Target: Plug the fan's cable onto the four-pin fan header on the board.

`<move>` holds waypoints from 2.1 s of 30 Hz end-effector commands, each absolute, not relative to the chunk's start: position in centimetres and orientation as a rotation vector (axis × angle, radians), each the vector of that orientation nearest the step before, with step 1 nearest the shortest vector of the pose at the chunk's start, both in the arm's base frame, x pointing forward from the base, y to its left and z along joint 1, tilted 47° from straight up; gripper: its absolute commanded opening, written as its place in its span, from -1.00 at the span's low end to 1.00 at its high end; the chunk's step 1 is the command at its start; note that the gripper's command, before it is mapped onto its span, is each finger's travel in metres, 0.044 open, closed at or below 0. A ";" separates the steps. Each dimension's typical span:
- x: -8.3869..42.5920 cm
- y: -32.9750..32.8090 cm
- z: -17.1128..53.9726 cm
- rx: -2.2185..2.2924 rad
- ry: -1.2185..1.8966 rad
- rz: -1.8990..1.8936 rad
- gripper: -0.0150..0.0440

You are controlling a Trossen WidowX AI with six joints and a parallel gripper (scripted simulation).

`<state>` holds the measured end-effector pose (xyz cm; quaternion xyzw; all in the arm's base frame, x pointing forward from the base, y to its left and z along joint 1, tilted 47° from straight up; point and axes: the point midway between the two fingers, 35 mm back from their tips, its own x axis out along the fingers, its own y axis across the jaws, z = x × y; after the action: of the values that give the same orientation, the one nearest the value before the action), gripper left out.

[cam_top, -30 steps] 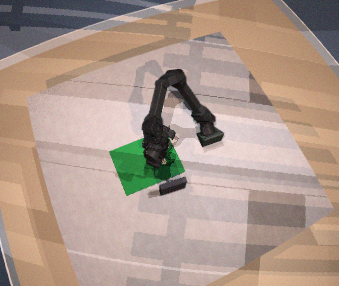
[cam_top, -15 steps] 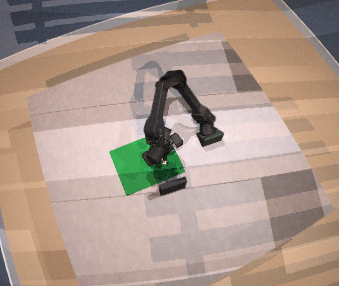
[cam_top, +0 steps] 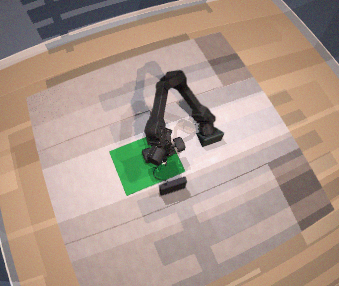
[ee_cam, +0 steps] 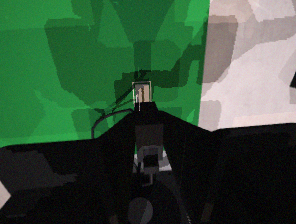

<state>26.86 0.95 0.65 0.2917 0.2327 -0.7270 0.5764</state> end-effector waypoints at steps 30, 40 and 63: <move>26.4 -0.8 -0.3 0.685 0.548 -1.701 -0.49; 26.5 -0.8 -0.3 0.685 0.547 -1.701 -0.49; 26.4 -1.1 -0.6 0.685 0.547 -1.701 -0.49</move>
<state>26.41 -0.98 -0.54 0.2938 0.2339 -0.7278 0.5739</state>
